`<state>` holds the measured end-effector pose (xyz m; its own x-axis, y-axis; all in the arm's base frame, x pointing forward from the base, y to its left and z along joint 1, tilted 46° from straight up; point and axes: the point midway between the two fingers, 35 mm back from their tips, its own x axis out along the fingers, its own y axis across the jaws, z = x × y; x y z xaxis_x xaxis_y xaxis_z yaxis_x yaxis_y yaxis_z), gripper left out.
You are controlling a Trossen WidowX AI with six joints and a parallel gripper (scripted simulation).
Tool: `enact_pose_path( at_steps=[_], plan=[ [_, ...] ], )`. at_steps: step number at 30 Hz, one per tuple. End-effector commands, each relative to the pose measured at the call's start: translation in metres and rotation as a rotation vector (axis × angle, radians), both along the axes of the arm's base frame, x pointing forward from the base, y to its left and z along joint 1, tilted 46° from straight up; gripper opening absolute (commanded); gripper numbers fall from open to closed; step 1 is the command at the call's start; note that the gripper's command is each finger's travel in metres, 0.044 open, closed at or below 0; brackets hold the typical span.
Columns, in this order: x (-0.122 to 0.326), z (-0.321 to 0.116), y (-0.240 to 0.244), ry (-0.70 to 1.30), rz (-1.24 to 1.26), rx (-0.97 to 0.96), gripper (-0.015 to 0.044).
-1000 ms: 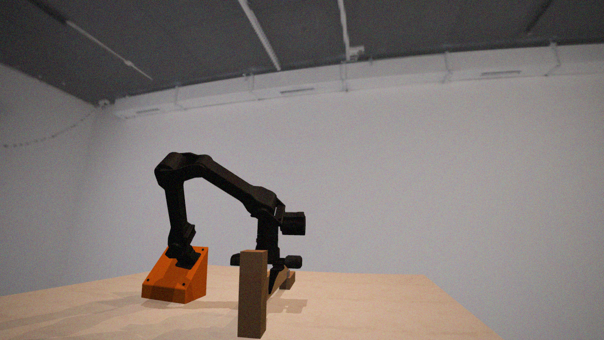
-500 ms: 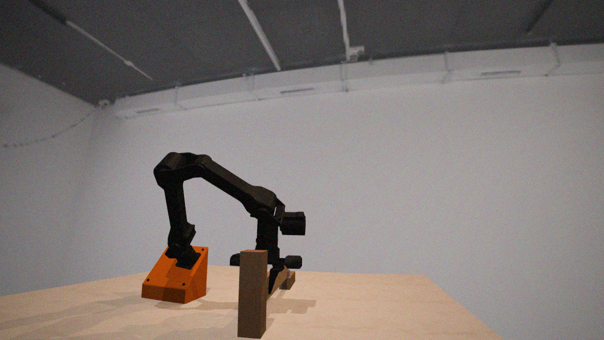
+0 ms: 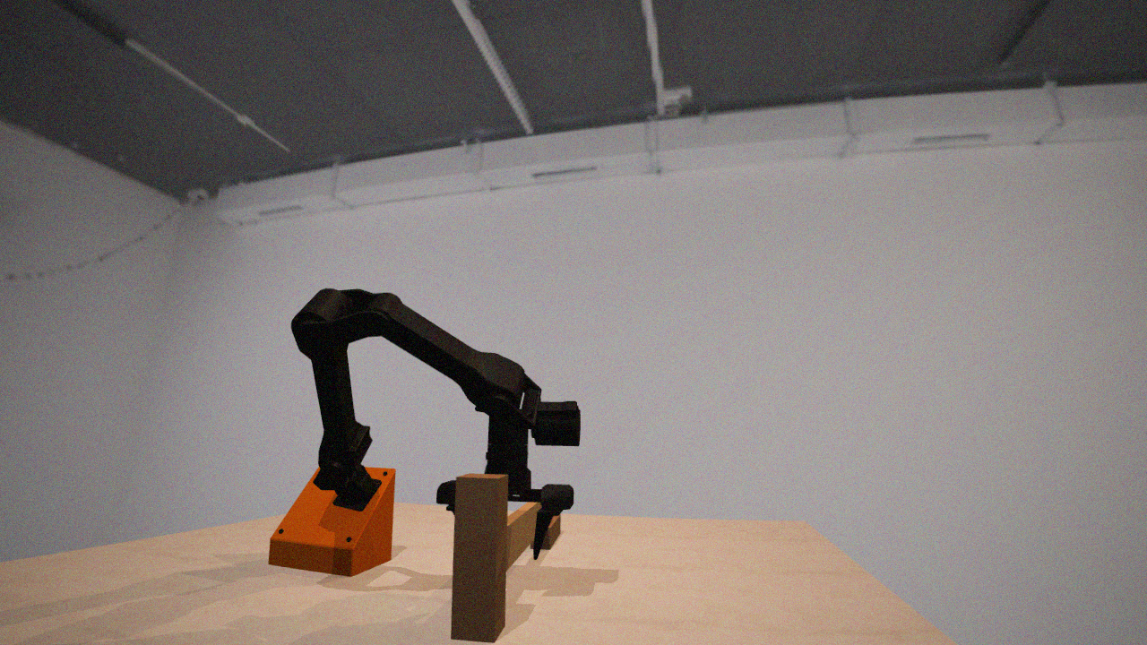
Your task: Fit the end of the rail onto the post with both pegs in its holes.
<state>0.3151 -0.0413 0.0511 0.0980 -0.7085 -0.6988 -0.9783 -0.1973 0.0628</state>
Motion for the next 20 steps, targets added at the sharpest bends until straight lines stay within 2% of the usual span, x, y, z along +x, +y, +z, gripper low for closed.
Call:
enact_pose_path(
  at_steps=[1,6,20],
  plan=[
    [0.000,0.000,0.002,0.000,0.000,0.000,0.0440],
    [-0.009,-0.001,0.042,-0.004,0.003,0.003,0.0440],
    [-0.009,-0.001,0.042,-0.004,0.003,0.003,0.0440]
  ],
)
